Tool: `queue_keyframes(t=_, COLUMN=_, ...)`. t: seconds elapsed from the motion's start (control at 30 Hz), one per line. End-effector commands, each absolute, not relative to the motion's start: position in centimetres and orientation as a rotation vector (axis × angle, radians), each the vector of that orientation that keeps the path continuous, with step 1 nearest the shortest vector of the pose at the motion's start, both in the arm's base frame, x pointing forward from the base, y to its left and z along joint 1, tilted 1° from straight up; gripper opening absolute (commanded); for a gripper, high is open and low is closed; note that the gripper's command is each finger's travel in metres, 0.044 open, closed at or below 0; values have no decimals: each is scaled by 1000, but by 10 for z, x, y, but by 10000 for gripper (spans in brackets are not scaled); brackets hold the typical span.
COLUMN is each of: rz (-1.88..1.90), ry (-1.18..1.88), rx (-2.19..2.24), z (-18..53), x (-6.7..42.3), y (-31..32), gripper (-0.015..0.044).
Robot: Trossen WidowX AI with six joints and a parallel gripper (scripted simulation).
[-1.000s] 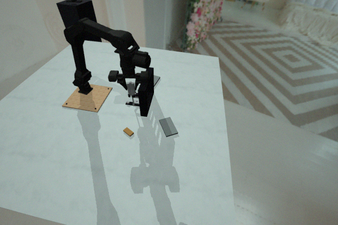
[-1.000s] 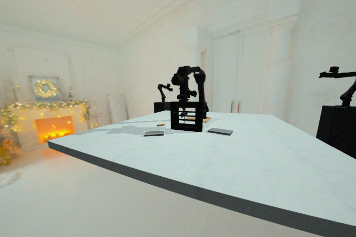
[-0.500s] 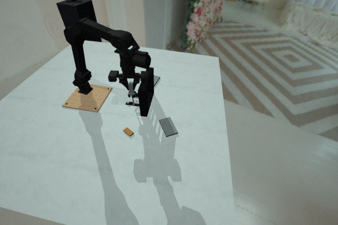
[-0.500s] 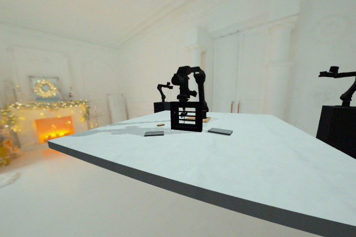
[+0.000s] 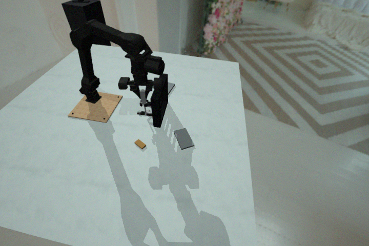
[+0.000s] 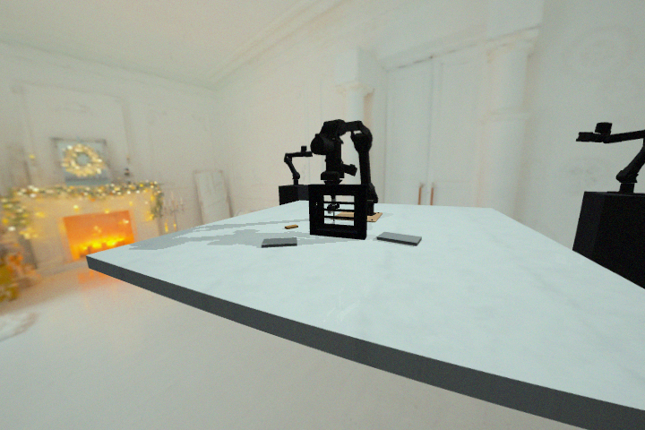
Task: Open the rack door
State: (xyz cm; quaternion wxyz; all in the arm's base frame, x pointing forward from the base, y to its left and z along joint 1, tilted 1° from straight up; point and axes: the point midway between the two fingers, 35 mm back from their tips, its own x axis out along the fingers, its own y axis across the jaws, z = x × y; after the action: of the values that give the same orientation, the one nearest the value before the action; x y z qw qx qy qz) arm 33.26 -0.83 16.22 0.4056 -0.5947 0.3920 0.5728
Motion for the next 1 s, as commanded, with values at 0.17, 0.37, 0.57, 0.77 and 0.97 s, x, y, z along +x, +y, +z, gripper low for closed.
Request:
queue_keyframes(t=0.17, rz=1352, ry=1064, rx=-1402, z=162, x=328, y=-7, gripper=14)
queue_keyframes(t=0.37, rz=1265, ry=1128, rx=-1311, z=162, x=324, y=-5, gripper=14)
queue_keyframes(t=0.57, rz=1177, ry=1187, rx=-1219, z=162, x=318, y=-3, gripper=14)
queue_keyframes(t=0.77, rz=1090, ry=1240, rx=-1128, z=161, x=310, y=0, gripper=14)
queue_keyframes(t=0.97, rz=1010, ry=1284, rx=-1045, z=161, x=301, y=4, gripper=14)
